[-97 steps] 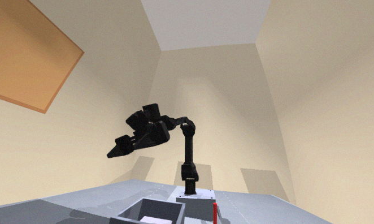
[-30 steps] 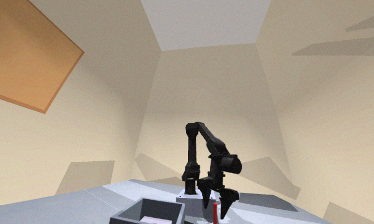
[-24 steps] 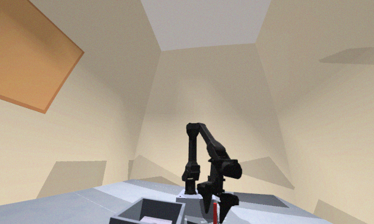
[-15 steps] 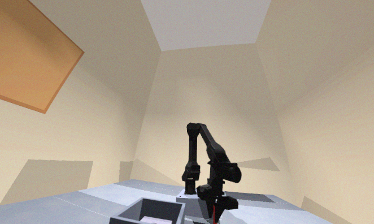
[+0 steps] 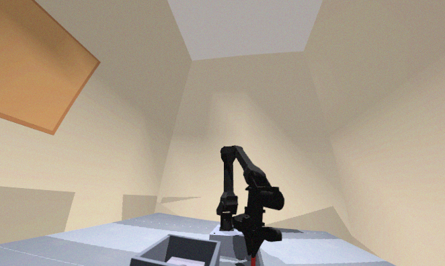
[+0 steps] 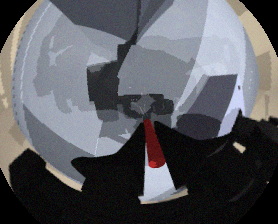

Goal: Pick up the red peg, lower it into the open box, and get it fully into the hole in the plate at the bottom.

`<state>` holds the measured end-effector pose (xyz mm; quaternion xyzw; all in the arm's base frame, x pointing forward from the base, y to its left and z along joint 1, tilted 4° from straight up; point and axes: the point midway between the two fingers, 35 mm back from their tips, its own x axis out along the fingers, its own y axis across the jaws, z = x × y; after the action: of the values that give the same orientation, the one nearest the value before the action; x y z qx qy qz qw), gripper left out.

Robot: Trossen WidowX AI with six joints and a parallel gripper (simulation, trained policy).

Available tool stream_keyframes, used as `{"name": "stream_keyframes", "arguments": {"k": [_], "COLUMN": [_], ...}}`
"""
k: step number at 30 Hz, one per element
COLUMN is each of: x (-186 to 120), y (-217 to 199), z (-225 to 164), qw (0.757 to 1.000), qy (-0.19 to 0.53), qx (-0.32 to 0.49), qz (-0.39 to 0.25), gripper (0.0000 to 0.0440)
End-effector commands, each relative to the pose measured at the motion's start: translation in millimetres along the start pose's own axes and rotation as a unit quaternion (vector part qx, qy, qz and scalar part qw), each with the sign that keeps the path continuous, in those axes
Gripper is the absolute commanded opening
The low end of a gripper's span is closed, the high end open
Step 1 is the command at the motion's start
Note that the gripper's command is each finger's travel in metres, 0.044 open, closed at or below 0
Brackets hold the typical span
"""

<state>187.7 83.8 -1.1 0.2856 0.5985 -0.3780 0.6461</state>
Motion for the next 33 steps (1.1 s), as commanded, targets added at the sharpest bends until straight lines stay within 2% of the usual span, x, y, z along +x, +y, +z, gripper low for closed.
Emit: {"name": "stream_keyframes", "arguments": {"k": [1,25,33], "x": [-11,-93,-104], "y": [0,15,15], "z": [8,79,113], "qw": [1.0,0.991,0.991], "qy": [-0.017,-0.106,-0.114], "qx": [-0.013,-0.067,-0.051], "qz": [0.012,0.048,0.047], "gripper": [0.0,0.0,0.0]}}
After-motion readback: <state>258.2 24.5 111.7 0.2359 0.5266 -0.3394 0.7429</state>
